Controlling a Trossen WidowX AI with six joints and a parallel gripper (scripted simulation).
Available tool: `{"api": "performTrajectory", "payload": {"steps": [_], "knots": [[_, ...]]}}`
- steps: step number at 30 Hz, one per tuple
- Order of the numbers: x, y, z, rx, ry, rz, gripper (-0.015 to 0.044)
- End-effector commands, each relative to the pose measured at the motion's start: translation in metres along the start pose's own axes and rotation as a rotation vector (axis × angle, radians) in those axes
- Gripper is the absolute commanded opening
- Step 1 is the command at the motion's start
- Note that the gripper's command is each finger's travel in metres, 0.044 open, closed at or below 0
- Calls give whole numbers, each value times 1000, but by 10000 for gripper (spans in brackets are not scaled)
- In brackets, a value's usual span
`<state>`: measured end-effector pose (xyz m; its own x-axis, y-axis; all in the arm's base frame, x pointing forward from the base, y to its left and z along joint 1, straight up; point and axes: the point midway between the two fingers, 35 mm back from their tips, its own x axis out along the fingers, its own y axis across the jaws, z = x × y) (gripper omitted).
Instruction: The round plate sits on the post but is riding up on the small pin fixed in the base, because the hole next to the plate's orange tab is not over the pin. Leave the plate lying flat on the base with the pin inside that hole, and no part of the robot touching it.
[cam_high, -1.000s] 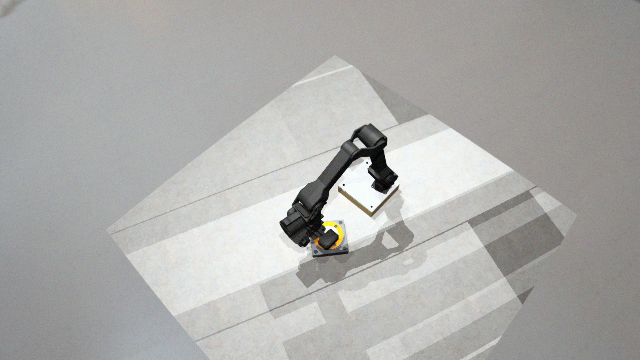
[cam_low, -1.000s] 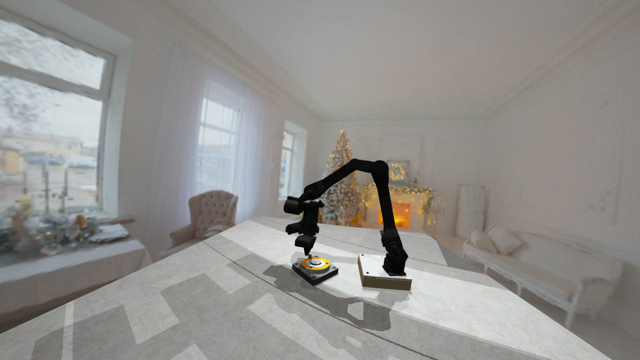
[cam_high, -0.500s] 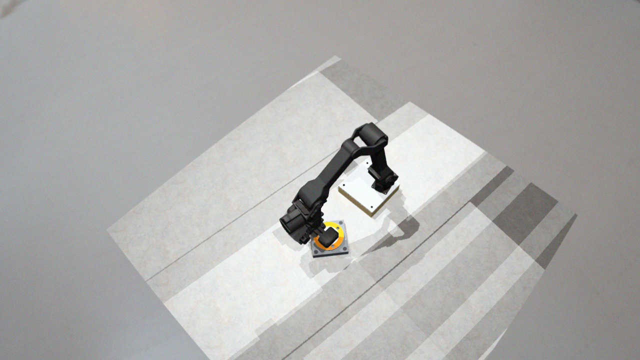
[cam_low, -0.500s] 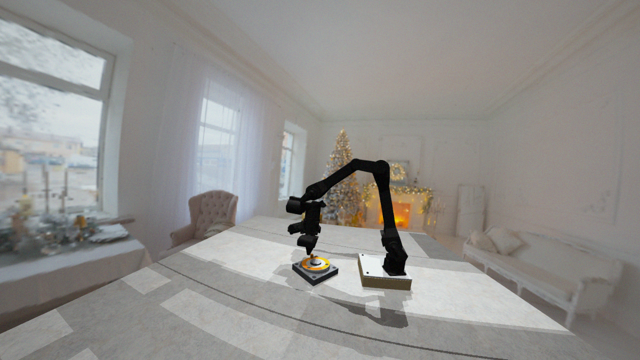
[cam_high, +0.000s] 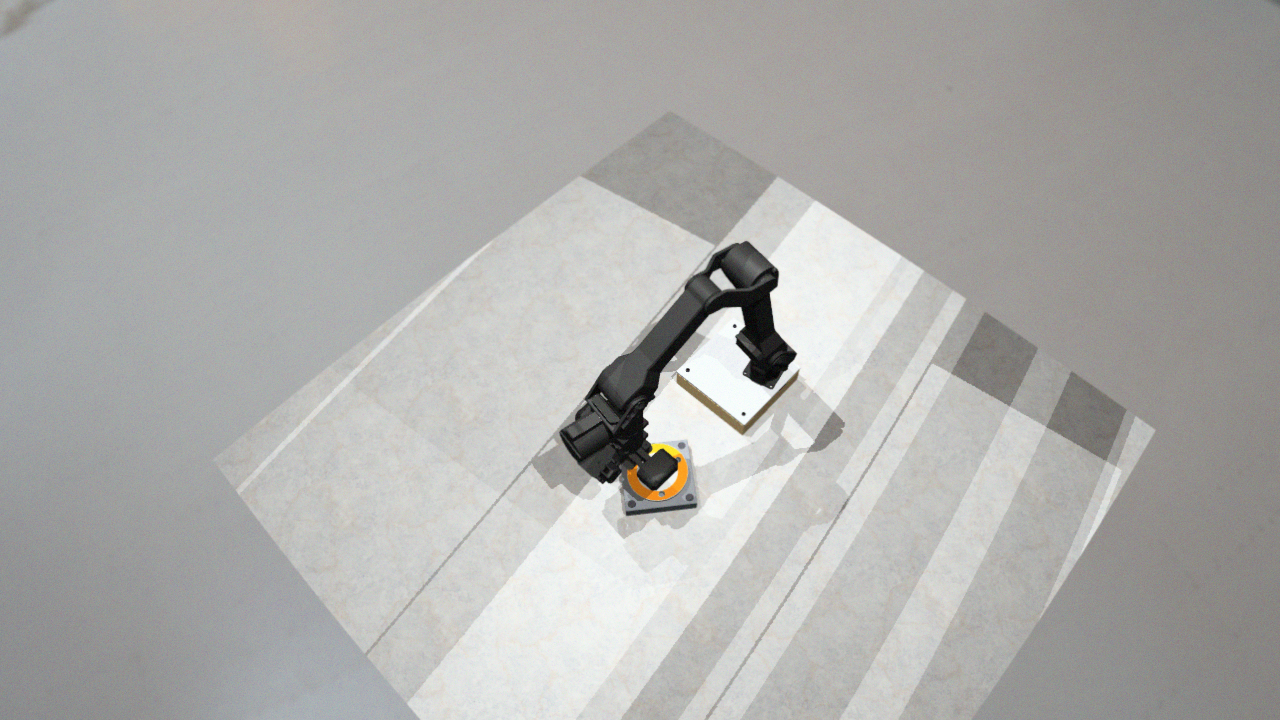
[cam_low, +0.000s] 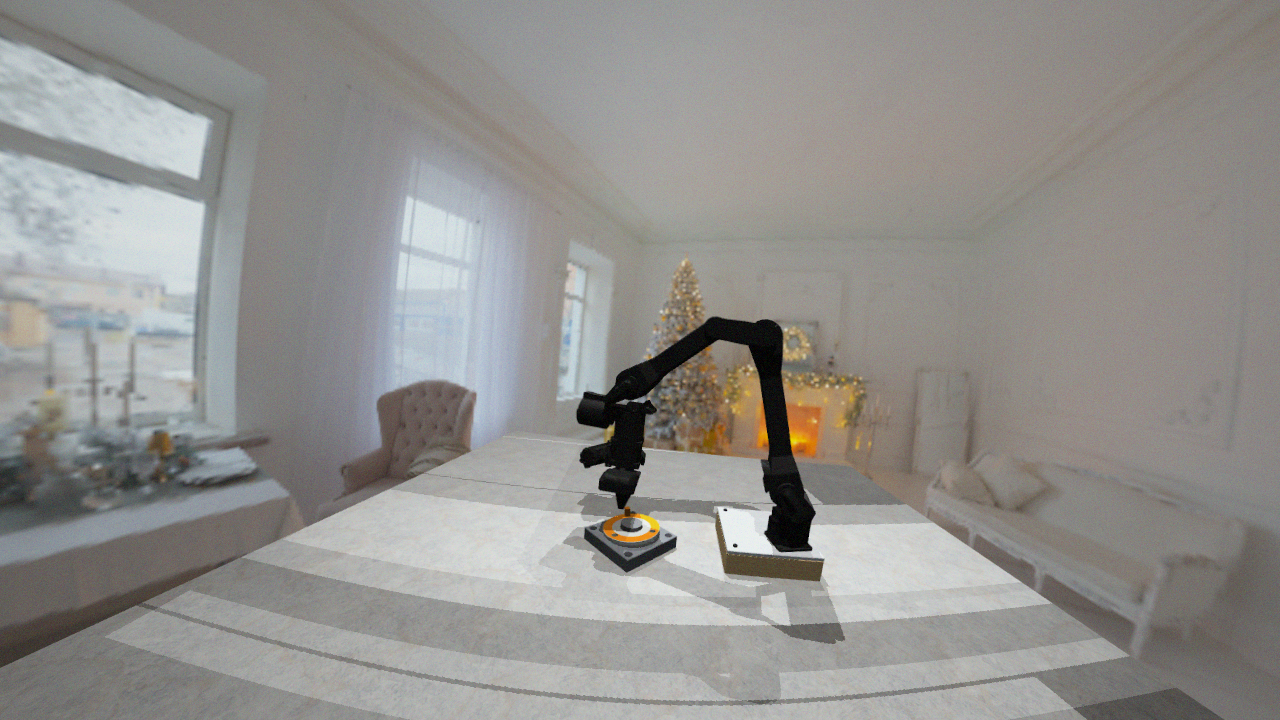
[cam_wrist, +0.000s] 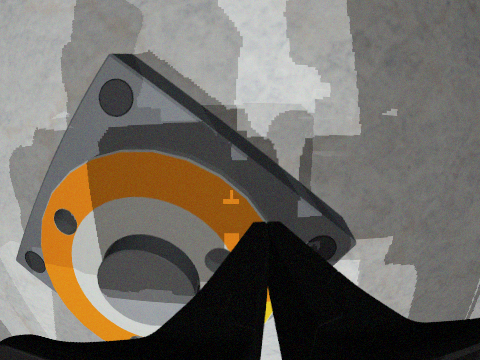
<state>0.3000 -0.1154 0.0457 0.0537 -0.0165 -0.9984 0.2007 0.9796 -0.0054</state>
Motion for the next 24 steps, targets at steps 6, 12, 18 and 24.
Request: {"api": "performTrajectory", "payload": {"steps": [6, 12, 18, 24], "knots": [[3, -2, -10, -4, 21, 0, 0], [3, -3, -12, -4, 21, 0, 0], [3, -3, -14, -4, 22, 0, 0], [3, -4, -17, -4, 22, -1, 0]]}}
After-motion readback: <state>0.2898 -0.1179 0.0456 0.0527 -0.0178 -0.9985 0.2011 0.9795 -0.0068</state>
